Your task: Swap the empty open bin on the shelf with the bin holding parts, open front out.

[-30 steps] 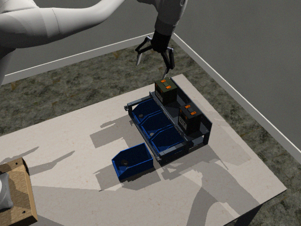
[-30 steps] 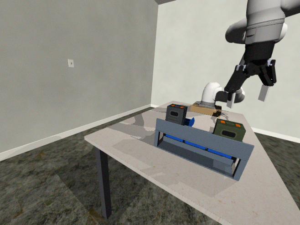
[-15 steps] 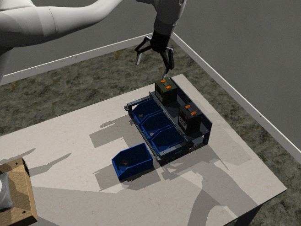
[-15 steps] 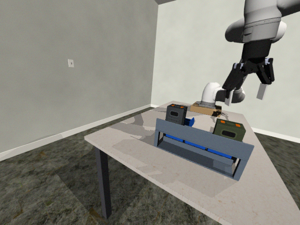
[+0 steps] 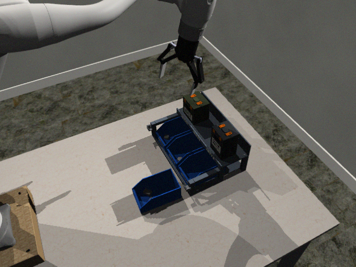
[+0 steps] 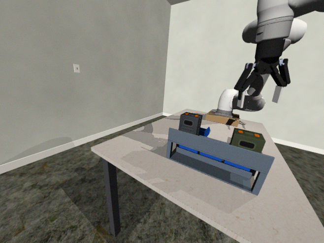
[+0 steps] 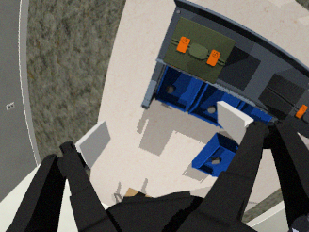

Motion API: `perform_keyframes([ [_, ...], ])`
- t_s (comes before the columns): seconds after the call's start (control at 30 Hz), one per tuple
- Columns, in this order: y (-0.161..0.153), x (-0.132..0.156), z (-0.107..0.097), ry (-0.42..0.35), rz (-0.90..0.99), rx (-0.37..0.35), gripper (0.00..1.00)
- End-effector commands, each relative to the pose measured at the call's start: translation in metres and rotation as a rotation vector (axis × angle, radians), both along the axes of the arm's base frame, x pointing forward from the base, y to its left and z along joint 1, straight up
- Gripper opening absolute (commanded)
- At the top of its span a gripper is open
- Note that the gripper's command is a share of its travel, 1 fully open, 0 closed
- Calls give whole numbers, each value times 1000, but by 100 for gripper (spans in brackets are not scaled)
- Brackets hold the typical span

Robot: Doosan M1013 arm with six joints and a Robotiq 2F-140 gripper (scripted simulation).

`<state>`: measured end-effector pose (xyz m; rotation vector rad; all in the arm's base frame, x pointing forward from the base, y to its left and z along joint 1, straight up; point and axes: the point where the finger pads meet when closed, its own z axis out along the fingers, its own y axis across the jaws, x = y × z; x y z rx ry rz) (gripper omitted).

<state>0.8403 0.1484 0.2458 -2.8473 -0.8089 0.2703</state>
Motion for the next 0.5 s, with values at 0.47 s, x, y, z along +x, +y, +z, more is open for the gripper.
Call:
perform_keyframes([
  [0.47, -44, -42, 30, -46, -147, -52, 100],
])
